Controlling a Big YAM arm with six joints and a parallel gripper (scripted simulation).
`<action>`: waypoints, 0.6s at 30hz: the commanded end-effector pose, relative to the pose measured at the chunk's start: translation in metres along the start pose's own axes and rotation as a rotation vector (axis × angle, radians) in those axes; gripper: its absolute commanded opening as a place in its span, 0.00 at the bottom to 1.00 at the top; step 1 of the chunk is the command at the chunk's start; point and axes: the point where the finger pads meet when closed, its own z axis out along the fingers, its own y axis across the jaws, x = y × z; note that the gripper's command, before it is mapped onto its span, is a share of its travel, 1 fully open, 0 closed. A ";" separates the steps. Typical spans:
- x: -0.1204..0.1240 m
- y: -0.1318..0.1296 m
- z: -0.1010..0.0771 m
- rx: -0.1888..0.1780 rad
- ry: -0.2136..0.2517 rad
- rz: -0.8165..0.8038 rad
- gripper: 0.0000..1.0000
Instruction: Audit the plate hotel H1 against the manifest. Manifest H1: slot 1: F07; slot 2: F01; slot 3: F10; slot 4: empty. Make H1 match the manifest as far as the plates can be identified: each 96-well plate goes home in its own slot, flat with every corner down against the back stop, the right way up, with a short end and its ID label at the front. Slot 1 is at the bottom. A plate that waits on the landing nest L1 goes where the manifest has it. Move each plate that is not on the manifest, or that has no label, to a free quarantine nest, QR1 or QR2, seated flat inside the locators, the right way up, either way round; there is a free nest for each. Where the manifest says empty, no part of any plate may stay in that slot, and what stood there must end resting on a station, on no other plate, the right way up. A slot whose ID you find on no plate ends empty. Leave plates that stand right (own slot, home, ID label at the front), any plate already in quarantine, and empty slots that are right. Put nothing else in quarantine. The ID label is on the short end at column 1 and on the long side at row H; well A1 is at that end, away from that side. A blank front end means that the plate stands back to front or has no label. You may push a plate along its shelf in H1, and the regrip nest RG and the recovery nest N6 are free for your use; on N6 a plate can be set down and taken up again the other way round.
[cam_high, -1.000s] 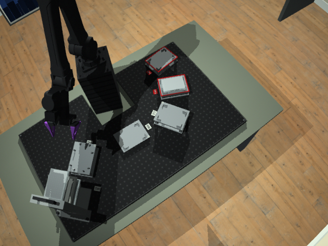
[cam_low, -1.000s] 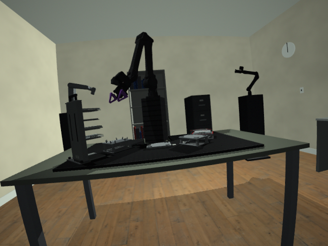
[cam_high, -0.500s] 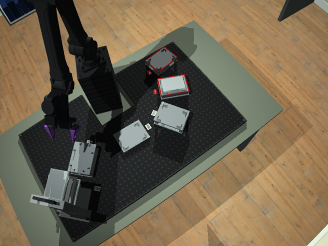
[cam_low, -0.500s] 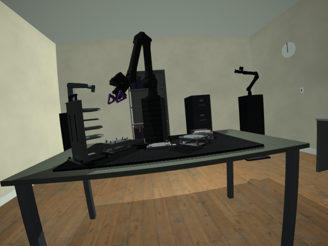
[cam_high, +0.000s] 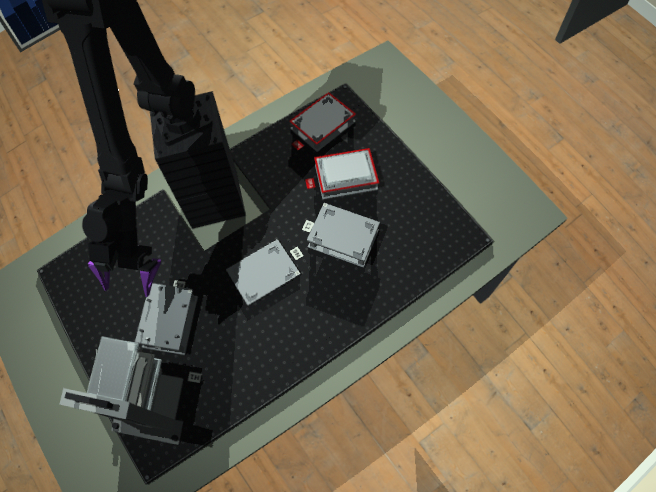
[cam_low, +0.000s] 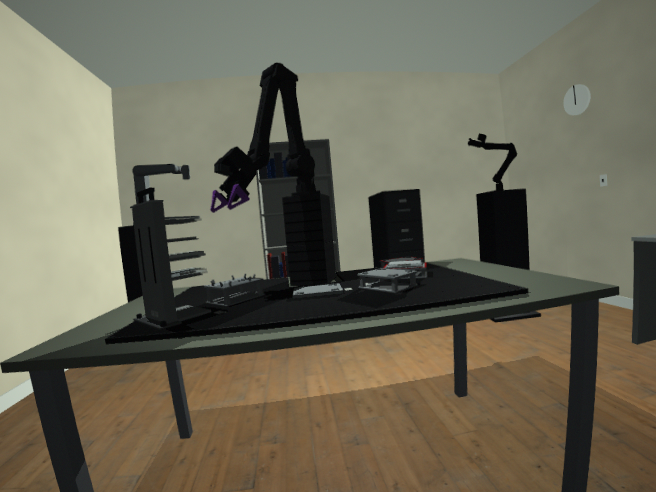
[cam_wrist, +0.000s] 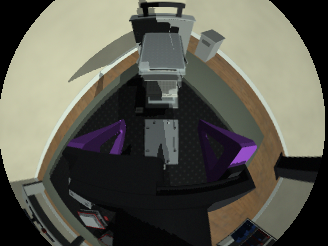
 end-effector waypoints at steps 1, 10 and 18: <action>-0.024 0.000 0.010 0.003 -0.053 0.006 1.00; -0.027 0.002 0.024 0.000 -0.052 0.003 1.00; -0.029 0.001 0.034 0.002 -0.052 0.006 1.00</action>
